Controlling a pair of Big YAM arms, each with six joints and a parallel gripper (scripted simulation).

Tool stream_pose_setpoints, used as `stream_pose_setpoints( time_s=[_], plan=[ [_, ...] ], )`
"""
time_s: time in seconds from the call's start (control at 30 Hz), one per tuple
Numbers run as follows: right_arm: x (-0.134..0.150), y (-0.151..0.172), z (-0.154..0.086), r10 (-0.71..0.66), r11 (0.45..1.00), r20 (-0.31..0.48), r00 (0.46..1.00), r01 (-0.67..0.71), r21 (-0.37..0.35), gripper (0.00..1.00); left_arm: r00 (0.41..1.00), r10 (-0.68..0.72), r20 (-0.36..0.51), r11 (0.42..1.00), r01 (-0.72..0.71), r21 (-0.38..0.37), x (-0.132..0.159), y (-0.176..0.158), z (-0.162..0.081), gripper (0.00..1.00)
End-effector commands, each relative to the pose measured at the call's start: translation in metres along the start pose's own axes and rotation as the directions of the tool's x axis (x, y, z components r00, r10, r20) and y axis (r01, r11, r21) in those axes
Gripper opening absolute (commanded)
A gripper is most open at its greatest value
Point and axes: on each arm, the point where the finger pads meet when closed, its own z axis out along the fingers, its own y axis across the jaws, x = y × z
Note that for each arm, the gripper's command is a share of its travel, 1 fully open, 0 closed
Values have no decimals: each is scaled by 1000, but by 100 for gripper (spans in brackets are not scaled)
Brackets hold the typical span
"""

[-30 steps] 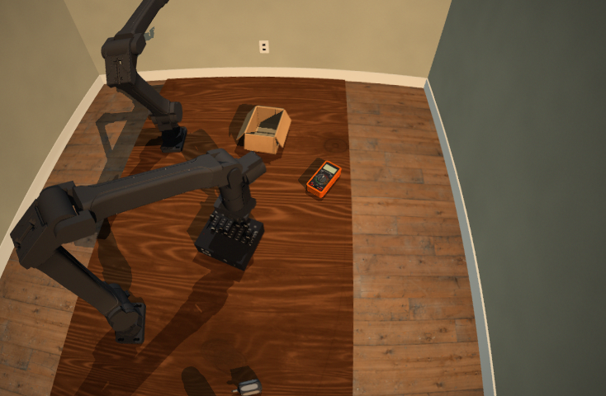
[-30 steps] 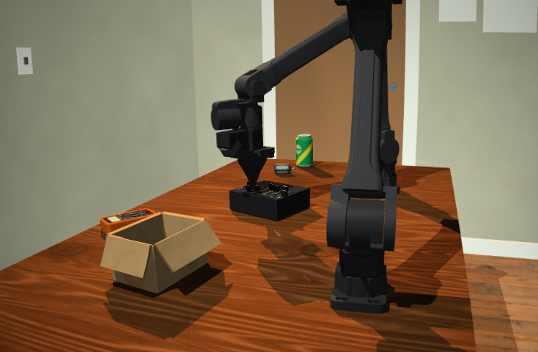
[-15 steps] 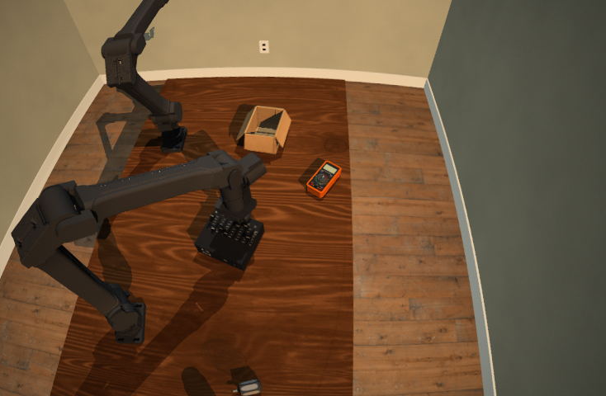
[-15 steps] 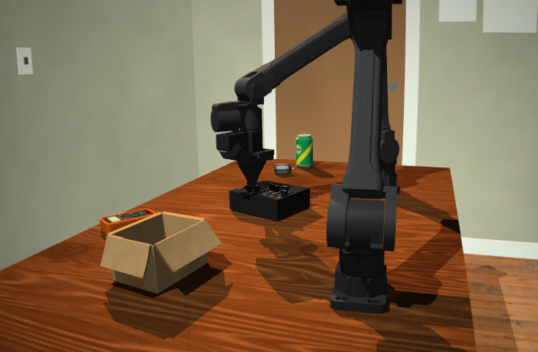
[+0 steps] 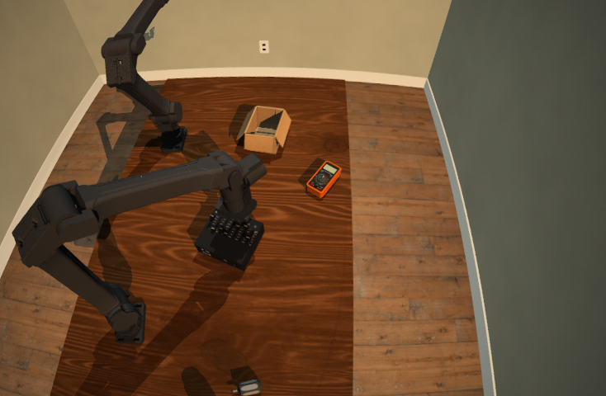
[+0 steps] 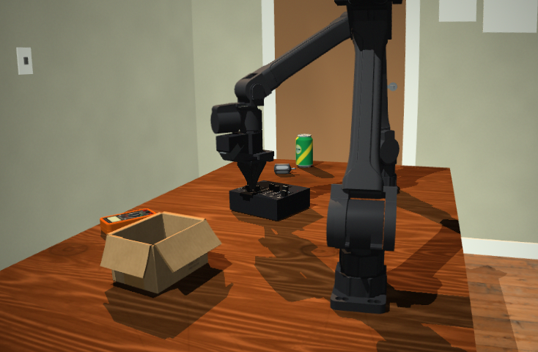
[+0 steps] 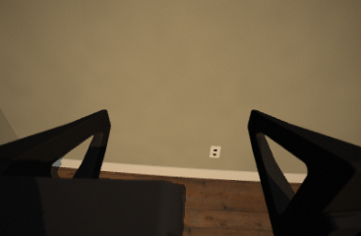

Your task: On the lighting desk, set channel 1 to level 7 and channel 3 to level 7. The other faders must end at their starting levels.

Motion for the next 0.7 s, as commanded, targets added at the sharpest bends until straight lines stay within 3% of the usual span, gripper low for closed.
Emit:
stream_pose_setpoints(
  time_s=[0.0, 0.57, 0.67],
  plan=[
    [-2, -6, 1, 2, 1000, 10, 1000, -2, 6, 0, 1000, -14, 17, 1000, 14, -10, -4, 4, -1, 100],
    [0, -5, 12, 2, 1000, -2, 1000, -2, 0, 0, 1000, -14, 17, 1000, 14, -10, -4, 4, -1, 100],
    [-6, -8, 1, 2, 1000, 20, 1000, -2, 10, 0, 1000, -14, 17, 1000, 14, -10, -4, 4, -1, 100]
  ],
)
